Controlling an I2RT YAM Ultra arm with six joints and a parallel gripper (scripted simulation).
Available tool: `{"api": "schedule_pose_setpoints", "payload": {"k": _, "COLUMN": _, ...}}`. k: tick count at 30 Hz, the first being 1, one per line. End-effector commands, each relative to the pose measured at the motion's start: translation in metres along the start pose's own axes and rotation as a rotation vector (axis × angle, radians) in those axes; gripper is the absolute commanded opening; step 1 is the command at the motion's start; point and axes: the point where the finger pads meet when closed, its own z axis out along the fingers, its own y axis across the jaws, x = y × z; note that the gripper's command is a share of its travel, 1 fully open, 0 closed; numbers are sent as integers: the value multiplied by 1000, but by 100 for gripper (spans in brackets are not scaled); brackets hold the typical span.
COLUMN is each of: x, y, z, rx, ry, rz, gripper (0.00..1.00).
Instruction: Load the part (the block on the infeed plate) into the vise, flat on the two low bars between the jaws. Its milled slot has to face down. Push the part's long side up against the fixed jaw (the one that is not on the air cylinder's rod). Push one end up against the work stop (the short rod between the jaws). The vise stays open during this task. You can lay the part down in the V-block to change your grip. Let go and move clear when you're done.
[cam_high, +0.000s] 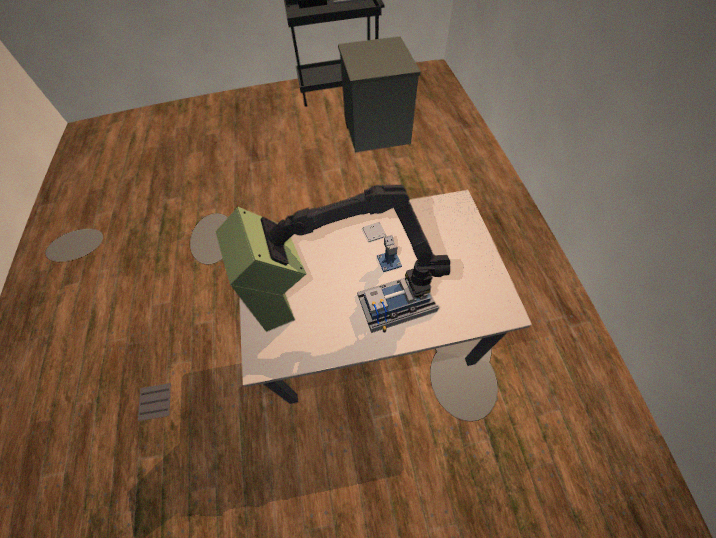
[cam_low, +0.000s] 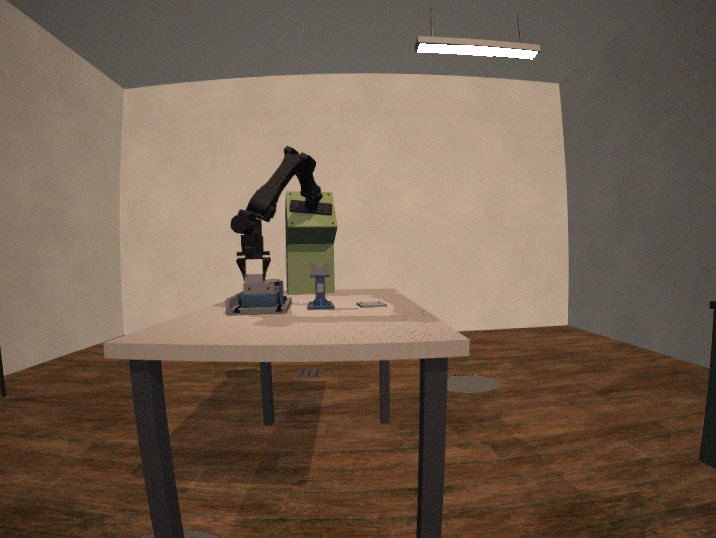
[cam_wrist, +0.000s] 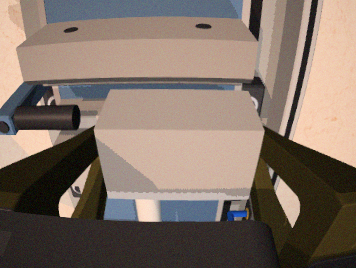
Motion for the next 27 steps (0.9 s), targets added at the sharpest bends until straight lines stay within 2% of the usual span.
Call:
{"api": "schedule_pose_setpoints", "payload": {"k": 1, "x": -21, "y": -7, "z": -15, "rx": 25, "ry": -48, "rz": -11, "gripper": 0}}
{"api": "schedule_pose_setpoints", "payload": {"k": 7, "x": -20, "y": -7, "z": -13, "rx": 24, "ry": -46, "rz": -10, "gripper": 0}}
{"api": "schedule_pose_setpoints", "payload": {"k": 12, "x": -15, "y": -8, "z": -4, "rx": 20, "ry": -36, "rz": -6, "gripper": 0}}
{"api": "schedule_pose_setpoints", "payload": {"k": 15, "x": -15, "y": -7, "z": -4, "rx": 19, "ry": -34, "rz": -6, "gripper": 0}}
{"api": "schedule_pose_setpoints", "payload": {"k": 16, "x": -24, "y": -7, "z": -17, "rx": 29, "ry": -52, "rz": -11, "gripper": 0}}
{"api": "schedule_pose_setpoints", "payload": {"k": 27, "x": -21, "y": -7, "z": -13, "rx": 25, "ry": -44, "rz": -8, "gripper": 0}}
